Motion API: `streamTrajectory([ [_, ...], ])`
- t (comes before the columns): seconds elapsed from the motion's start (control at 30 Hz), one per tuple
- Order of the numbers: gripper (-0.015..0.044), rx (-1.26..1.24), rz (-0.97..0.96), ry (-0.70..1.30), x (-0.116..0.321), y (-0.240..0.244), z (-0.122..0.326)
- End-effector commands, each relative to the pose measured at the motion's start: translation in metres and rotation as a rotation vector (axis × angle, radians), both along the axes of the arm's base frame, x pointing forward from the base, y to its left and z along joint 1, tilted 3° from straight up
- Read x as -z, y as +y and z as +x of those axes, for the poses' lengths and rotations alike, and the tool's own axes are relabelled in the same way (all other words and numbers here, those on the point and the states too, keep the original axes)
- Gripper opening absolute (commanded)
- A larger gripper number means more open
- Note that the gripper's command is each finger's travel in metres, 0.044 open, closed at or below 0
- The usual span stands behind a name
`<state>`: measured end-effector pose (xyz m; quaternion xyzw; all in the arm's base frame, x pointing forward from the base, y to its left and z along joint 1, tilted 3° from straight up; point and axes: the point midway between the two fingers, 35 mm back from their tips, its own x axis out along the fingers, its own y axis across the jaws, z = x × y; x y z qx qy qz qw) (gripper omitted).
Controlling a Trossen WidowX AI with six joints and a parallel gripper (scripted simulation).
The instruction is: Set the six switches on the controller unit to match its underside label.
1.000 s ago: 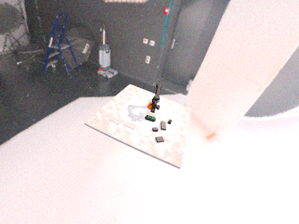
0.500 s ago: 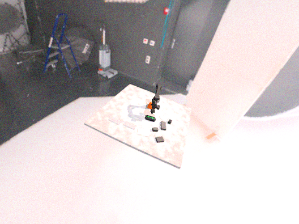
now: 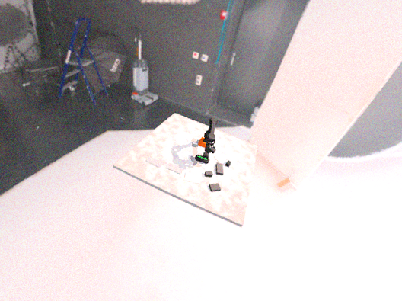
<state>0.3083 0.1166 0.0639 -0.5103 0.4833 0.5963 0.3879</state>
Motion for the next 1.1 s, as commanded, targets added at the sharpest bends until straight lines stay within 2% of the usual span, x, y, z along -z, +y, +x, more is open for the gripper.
streamTrajectory([
  [0.0,0.0072,0.003,-0.007,0.049,0.011,0.015,0.017],
  [0.1,0.0,0.003,-0.021,0.094,0.025,0.028,0.029],
  [1.07,0.0,0.003,-0.033,0.132,0.069,0.038,0.039],
])
